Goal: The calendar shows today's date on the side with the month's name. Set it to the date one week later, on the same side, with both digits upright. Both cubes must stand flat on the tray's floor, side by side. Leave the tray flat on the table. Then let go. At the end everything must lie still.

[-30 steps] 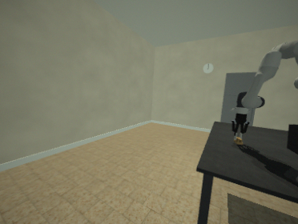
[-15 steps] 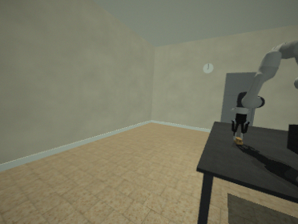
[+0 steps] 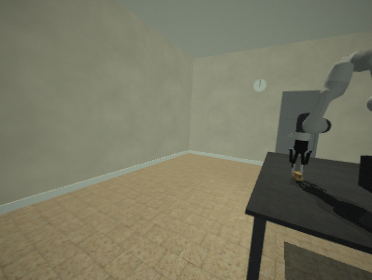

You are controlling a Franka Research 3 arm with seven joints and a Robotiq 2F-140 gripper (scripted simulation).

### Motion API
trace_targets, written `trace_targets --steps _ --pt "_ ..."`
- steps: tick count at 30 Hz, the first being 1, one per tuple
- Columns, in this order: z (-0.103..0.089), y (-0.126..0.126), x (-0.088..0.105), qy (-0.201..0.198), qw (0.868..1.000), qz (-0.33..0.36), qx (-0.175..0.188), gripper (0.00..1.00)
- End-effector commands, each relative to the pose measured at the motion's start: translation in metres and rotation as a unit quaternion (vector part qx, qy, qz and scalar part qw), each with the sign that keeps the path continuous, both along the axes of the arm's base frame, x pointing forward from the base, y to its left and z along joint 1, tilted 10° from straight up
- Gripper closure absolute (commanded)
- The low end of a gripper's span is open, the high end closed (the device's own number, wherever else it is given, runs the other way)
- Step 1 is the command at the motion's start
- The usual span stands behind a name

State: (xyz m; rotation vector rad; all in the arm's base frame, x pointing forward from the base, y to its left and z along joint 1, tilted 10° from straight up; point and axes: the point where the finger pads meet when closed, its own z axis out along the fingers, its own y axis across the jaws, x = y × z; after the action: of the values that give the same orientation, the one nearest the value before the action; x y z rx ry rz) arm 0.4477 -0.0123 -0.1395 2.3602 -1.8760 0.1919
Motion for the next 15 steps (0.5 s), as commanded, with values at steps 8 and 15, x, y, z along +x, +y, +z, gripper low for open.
trace_targets --steps 8,15 --pt "0.042 0.009 -0.001 0.002 1.0 -0.004 0.002 0.71" --pt "0.07 0.014 -0.002 0.002 1.0 -0.004 0.002 0.71"
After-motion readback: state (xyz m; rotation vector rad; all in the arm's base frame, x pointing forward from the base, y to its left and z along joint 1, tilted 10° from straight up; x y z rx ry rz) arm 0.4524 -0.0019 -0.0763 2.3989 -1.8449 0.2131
